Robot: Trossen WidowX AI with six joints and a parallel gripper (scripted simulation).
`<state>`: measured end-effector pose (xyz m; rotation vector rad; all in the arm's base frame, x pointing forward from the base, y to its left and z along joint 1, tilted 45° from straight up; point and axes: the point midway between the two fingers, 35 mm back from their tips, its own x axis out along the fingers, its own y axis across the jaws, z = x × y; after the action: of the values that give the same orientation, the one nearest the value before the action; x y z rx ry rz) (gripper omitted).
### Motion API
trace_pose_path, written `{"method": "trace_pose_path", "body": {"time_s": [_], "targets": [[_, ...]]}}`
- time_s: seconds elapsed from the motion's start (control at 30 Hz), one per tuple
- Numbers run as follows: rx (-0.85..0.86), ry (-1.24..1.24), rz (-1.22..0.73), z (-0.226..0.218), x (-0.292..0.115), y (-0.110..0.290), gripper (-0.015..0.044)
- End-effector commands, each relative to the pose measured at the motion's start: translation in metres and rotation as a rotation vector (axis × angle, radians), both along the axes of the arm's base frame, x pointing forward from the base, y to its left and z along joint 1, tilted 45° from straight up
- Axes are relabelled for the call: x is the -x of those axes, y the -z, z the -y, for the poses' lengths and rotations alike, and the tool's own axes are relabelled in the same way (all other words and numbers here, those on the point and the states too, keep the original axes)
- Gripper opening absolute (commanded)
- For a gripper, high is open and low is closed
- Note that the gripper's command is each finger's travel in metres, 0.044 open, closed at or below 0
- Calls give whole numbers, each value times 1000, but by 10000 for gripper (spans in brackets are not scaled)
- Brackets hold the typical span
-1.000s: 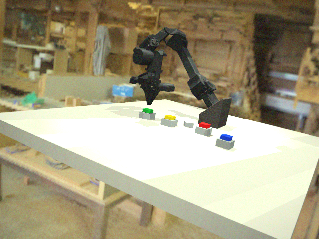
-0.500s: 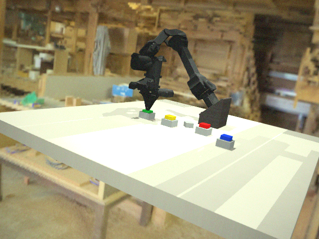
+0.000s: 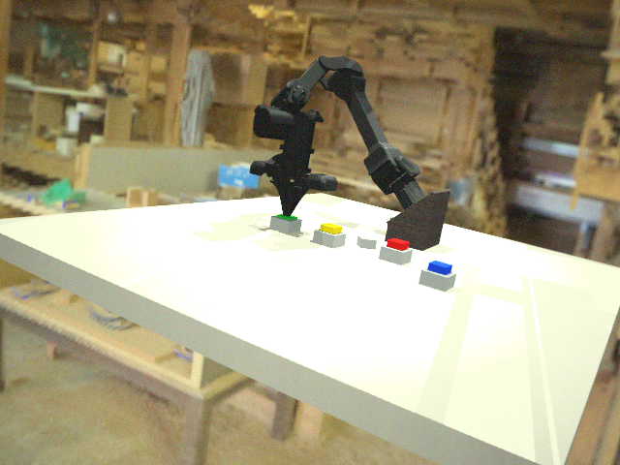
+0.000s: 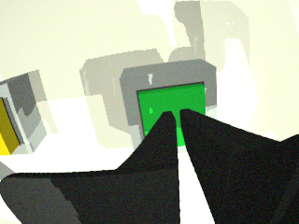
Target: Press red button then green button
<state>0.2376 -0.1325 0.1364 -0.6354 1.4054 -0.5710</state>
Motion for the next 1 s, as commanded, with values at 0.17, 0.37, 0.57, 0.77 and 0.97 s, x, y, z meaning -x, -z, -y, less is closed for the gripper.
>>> {"method": "trace_pose_path", "body": {"time_s": [0.17, 0.37, 0.57, 0.77, 0.97], "targets": [[-4, -1, -4, -19, 2, -18, 20], [-16, -12, -8, -32, -4, -19, 72], [-102, -79, -53, -115, -48, 30, 230], [-126, -65, -59, -200, -63, 78, 387], [-102, -35, -49, -283, -47, 135, 400]]}}
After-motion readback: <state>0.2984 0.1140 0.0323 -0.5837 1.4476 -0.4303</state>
